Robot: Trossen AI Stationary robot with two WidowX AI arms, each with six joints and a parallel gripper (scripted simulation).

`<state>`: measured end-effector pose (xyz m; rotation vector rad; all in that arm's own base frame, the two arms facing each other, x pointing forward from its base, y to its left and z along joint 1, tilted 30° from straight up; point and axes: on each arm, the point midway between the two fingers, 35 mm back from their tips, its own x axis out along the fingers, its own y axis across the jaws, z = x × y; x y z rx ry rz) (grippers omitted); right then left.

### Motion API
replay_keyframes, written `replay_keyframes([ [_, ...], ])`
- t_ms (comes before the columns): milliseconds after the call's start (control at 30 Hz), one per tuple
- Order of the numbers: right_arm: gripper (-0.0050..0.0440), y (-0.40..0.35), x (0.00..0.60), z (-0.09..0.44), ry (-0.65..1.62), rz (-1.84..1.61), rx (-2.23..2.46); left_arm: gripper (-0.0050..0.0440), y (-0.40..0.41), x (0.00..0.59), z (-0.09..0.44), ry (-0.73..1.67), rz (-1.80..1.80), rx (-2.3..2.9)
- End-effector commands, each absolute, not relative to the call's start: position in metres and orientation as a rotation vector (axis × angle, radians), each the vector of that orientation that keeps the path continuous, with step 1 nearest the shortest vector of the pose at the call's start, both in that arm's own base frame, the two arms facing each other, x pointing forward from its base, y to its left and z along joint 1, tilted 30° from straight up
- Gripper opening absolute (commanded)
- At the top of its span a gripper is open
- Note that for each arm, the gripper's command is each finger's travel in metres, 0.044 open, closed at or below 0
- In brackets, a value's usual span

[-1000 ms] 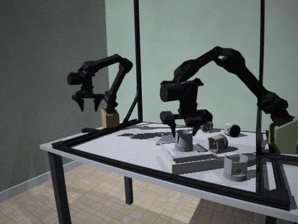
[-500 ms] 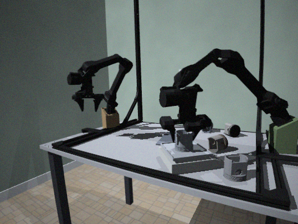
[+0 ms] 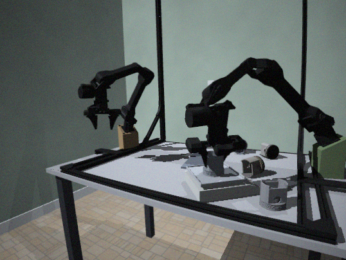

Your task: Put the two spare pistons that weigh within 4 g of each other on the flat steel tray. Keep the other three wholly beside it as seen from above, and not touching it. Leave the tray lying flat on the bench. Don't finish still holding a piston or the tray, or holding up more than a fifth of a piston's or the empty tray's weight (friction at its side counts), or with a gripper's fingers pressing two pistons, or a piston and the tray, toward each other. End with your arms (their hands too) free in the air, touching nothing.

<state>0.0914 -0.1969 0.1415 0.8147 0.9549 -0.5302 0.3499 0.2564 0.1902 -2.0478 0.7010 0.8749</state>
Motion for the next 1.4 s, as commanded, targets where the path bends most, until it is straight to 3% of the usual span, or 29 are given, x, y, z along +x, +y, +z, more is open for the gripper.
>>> replay_keyframes([
  [0, 0.0440, -0.197, 0.092, 0.142, 0.953, -0.525, 0.813, 0.0158, 0.256, 0.349, 0.188, 0.704, 0.884, -2.051],
  [1367, 0.0440, -0.197, 0.092, 0.142, 0.953, -0.525, 0.813, 0.0158, 0.255, 0.331, 0.221, 0.704, 0.884, -2.051],
])
